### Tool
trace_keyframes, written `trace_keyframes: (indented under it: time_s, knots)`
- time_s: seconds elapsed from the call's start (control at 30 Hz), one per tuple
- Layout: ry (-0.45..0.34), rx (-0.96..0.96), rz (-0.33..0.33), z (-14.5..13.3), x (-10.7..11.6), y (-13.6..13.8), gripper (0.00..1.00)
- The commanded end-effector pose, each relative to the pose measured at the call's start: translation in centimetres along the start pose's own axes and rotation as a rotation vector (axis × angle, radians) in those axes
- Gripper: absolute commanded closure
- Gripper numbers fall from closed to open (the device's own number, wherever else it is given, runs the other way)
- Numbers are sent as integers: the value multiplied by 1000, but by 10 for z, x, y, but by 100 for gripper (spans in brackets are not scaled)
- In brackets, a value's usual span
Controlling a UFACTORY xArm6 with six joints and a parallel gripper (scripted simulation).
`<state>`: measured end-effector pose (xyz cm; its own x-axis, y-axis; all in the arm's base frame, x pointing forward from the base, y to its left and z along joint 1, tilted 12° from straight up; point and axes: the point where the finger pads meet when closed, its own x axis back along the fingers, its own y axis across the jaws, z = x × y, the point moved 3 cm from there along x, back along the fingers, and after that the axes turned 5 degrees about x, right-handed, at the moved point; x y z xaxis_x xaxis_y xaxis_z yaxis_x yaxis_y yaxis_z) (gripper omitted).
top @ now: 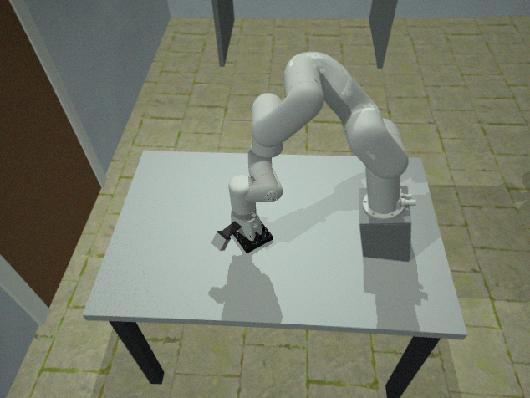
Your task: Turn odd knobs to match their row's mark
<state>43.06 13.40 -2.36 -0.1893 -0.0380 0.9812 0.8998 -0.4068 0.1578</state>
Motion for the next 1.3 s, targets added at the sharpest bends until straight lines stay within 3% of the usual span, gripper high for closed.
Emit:
trace_keyframes:
  time_s: [0.0, 0.33, 0.37, 1.27]
  knots:
    - [-10, -8, -22, 1, 1, 0, 92]
    - [-10, -8, -22, 1, 1, 0, 92]
    - [-10, -8, -22, 1, 1, 0, 81]
    - [-10, -8, -22, 1, 7, 0, 81]
